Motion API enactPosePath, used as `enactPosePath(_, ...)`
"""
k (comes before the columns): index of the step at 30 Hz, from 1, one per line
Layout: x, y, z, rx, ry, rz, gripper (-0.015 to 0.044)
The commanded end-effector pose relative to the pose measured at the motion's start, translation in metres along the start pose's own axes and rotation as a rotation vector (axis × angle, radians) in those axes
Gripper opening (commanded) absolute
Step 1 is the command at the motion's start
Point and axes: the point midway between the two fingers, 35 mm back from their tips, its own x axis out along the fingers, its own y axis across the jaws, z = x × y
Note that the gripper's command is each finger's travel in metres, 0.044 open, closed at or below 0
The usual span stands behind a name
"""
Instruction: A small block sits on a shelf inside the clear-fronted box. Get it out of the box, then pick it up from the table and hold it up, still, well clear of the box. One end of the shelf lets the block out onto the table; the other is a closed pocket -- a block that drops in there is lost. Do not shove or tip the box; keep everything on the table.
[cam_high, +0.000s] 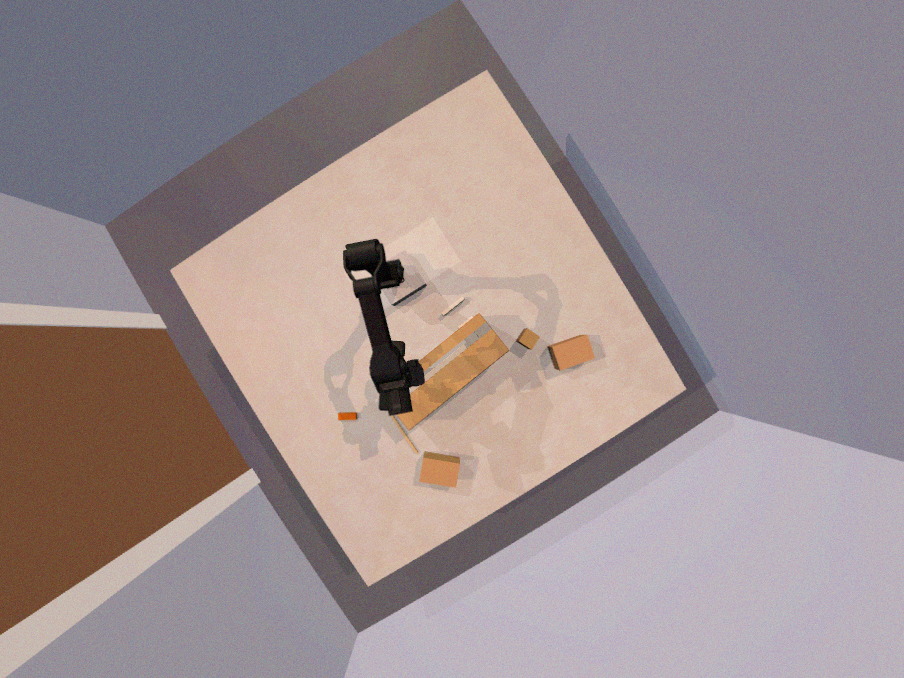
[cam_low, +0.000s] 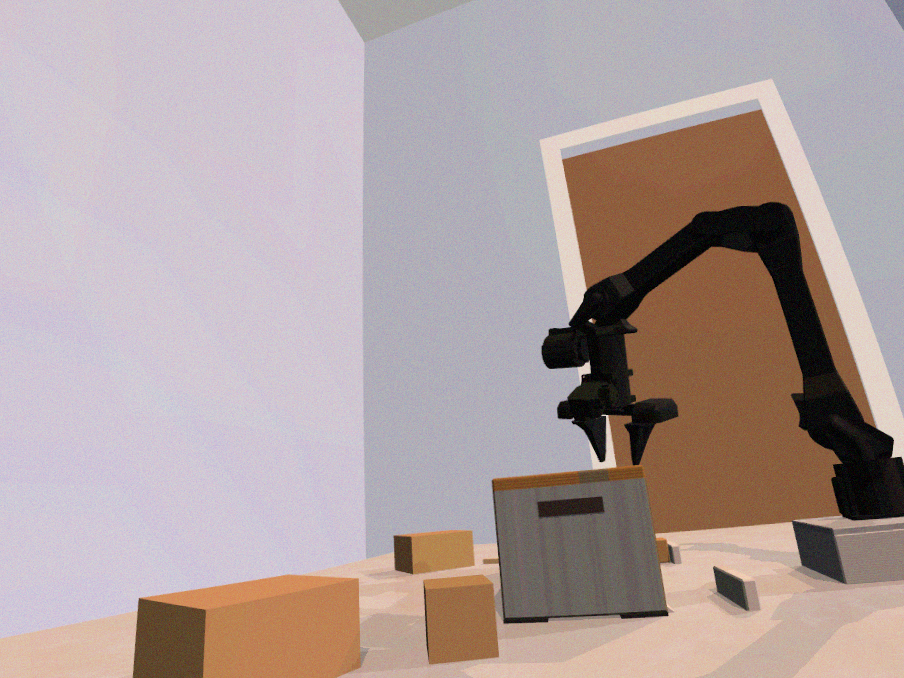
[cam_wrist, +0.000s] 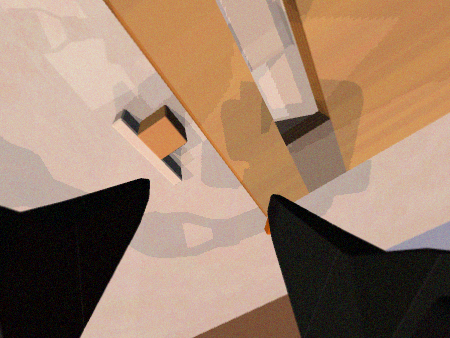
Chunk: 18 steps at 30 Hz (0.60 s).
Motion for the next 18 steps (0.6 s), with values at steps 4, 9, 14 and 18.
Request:
enactPosePath(4, 0.001, 0.004, -0.011, 1.068, -0.116, 0.075, 0.0285)
enactPosePath(9, 0.001, 0.006, -0.015, 1.448, -0.150, 0.135, 0.0285)
enactPosePath(14, 0.001, 0.006, -0.018, 1.758, -0.164, 0.193, 0.0285)
enactPosePath(18, 0.001, 0.007, -0.021, 2.008, -0.172, 0.250, 0.0285)
